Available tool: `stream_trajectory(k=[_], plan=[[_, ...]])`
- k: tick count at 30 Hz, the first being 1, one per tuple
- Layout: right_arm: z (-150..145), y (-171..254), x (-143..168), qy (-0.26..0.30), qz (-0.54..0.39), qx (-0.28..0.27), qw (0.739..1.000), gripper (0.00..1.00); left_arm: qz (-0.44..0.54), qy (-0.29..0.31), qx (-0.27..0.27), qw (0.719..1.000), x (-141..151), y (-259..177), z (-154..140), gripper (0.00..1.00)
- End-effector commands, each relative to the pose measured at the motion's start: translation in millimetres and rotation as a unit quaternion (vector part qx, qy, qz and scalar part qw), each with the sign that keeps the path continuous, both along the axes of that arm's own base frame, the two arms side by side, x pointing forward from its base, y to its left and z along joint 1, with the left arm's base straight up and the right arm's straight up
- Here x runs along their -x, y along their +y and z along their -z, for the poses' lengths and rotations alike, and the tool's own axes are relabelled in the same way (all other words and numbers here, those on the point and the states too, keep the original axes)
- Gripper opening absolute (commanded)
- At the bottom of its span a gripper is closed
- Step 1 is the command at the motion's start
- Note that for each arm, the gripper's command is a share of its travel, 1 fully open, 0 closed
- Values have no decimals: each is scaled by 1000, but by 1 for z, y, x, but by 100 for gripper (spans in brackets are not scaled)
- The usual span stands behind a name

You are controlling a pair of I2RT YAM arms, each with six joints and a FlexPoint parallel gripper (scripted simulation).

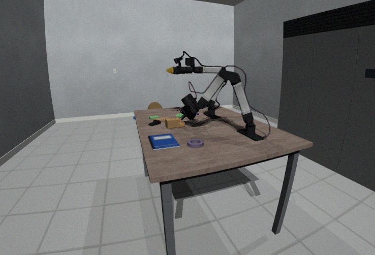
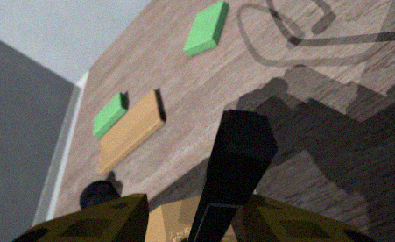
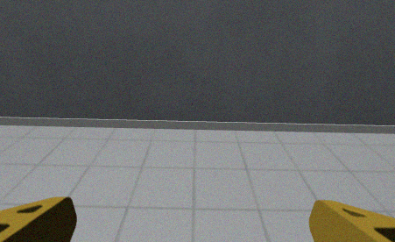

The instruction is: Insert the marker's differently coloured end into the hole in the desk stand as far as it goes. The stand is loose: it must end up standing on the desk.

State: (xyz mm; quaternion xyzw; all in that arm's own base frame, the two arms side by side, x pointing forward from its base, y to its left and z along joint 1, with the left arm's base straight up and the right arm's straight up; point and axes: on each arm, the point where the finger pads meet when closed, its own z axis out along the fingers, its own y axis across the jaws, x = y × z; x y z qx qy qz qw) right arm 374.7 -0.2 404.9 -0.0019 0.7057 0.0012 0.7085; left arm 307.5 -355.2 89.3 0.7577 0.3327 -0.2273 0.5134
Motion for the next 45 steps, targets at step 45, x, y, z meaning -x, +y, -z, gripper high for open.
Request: stream_trajectory(k=[45], plan=[[-42,2,4,-57,1,-2,998,100,-5,-6,-2,1000,-4,32,-17,46]])
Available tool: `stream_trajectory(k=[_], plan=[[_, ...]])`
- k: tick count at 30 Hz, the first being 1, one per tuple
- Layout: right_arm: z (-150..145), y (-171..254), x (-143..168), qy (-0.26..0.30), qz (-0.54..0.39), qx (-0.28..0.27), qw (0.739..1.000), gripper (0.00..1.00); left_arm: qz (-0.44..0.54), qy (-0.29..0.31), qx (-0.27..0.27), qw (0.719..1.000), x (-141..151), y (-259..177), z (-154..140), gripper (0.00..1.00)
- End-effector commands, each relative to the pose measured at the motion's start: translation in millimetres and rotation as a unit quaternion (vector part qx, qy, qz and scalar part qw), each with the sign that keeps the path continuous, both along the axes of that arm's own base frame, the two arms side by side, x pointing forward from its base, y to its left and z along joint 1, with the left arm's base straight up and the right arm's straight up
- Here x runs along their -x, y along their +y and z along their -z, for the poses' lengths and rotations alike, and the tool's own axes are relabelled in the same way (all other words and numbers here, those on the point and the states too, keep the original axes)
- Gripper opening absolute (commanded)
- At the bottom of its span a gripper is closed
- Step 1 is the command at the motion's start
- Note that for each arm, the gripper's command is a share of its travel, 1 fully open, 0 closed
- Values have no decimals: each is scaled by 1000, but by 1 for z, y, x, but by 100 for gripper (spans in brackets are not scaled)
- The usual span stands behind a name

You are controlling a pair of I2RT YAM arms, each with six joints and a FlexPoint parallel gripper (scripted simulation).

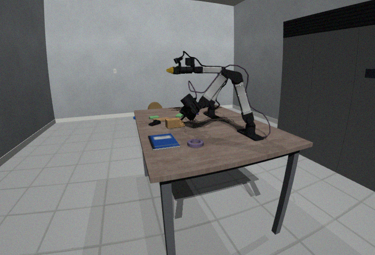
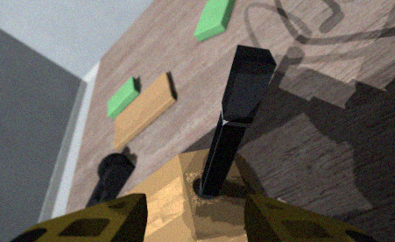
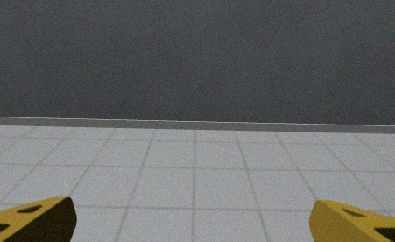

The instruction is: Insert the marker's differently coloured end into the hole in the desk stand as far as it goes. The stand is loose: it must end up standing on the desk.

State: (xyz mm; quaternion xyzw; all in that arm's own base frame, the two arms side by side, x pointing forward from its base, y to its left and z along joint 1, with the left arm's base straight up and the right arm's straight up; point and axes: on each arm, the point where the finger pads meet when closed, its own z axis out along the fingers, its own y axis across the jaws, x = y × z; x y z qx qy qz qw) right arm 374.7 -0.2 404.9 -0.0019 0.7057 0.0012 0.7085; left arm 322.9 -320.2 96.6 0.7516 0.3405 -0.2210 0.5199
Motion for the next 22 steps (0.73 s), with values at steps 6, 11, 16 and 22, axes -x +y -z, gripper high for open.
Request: stream_trajectory(k=[6,11,16,22], plan=[[-42,2,4,-57,1,-2,998,100,13,-10,-2,1000,14,-8,-15,46],[-42,2,4,-57,1,-2,998,100,21,-7,9,1000,4,-8,-16,46],[-42,2,4,-57,1,-2,998,100,16,-3,-2,1000,4,-11,-7,46],[-42,2,4,-57,1,-2,998,100,16,-3,-2,1000,4,-11,-7,46]])
